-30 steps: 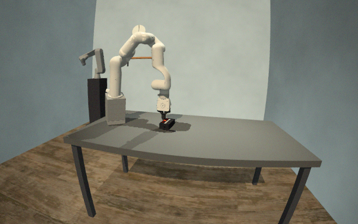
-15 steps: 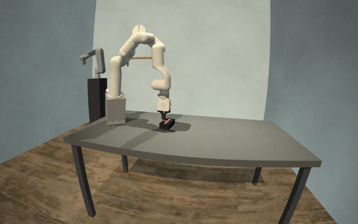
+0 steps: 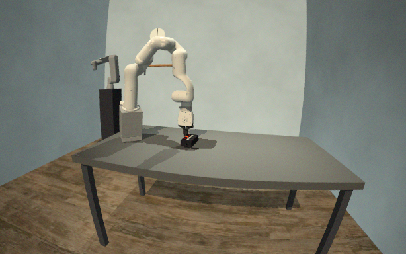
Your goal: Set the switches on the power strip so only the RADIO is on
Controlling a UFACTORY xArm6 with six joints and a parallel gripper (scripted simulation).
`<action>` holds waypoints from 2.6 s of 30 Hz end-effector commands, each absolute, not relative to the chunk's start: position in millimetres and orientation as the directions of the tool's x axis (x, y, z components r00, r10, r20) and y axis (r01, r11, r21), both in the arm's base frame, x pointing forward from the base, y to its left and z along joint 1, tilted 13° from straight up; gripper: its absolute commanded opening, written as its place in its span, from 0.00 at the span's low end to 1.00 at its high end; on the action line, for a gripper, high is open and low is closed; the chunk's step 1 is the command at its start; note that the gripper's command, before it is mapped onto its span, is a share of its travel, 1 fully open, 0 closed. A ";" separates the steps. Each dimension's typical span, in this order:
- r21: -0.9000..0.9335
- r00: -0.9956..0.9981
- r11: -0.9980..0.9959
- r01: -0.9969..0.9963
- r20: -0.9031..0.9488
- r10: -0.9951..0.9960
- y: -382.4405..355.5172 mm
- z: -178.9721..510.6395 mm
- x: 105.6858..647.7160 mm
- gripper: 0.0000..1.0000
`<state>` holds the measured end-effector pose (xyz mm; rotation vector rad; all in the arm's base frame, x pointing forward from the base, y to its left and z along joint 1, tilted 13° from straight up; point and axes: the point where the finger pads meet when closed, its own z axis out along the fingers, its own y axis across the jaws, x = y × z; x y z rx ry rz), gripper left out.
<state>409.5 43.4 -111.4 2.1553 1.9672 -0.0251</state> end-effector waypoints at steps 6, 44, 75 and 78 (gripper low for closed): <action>0.155 0.102 -0.077 0.985 -0.161 0.982 44.0 -110.4 411.5 0.00; 0.155 0.102 -0.077 0.985 -0.161 0.982 44.0 -110.4 411.5 0.00; 0.155 0.102 -0.077 0.985 -0.161 0.982 42.5 -118.4 412.7 0.00; 0.155 0.102 -0.077 0.985 -0.161 0.982 42.4 -119.0 412.8 0.00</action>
